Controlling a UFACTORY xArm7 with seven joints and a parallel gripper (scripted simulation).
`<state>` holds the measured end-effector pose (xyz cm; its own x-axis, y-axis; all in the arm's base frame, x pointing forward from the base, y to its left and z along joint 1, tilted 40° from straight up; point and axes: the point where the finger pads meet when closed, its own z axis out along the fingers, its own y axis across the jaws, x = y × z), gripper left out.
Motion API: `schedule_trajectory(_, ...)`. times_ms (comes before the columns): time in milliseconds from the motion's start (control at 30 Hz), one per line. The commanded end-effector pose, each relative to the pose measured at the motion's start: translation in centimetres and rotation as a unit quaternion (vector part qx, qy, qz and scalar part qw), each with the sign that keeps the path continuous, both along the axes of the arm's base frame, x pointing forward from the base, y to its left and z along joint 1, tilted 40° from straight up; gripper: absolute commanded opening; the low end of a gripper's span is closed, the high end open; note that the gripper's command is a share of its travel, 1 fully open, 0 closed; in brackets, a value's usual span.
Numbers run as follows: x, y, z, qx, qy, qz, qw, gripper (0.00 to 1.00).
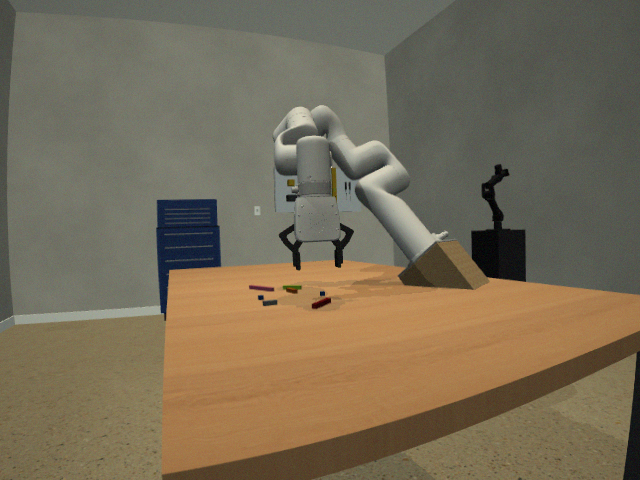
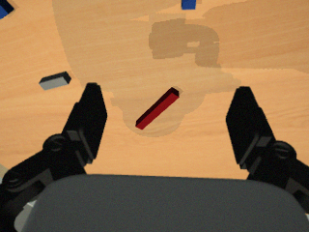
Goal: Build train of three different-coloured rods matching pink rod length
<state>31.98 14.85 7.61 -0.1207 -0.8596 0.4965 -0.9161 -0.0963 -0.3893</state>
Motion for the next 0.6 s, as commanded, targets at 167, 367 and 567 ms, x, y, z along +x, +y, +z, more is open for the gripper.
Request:
schedule_trajectory(167,-0.45,0.38,-0.34,0.056,-0.079,-0.108,0.99,1.0)
schedule_trajectory(367,-0.81,0.54,-0.64,0.096,-0.13,-0.188,0.969,1.0)
schedule_trajectory(567,-0.94,0.59,-0.74,0.11,-0.148,-0.216,0.959,1.0)
